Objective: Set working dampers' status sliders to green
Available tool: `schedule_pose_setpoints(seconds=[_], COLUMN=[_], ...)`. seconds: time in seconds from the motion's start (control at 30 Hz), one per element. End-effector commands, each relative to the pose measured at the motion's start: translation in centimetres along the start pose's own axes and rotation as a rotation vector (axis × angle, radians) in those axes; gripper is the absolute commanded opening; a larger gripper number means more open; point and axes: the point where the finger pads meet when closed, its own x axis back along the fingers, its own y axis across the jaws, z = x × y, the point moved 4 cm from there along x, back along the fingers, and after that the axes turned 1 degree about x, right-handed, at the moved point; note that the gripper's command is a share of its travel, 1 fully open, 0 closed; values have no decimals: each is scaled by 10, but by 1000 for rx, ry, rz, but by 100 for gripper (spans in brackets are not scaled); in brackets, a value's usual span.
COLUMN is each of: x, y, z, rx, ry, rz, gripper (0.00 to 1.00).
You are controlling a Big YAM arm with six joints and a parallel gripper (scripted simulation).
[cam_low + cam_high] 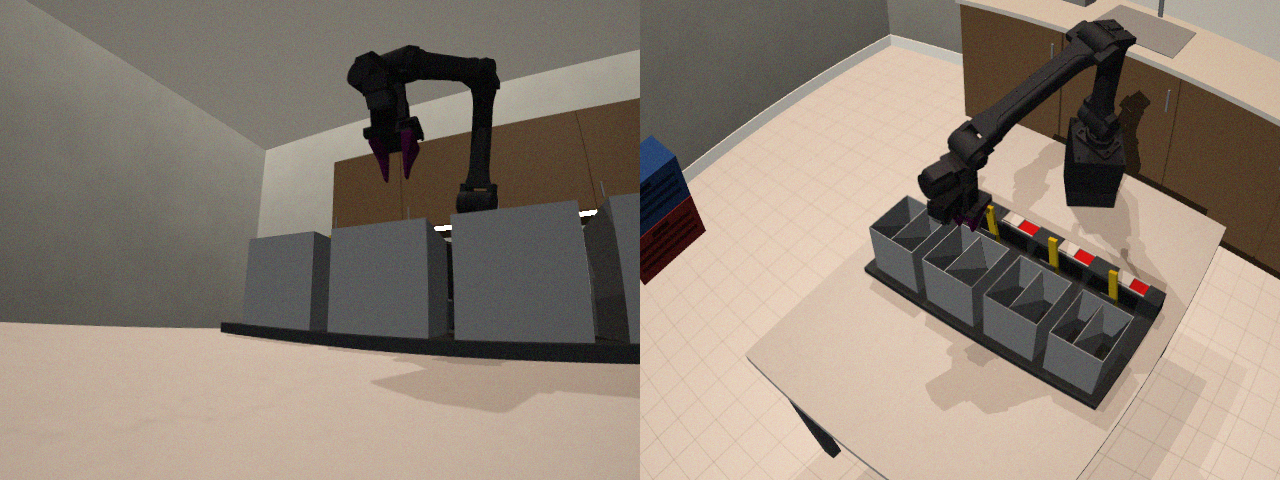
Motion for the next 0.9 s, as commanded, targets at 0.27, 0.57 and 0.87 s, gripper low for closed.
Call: schedule_pose_setpoints(seconds=[0.27, 0.57, 0.87], x=[17, 14, 14], y=[-1, -12, -12], z=[-8, -4, -4], rx=[-56, -77, -75], ry=[-41, -34, -34], rz=[23, 26, 26], gripper=[36, 36, 36])
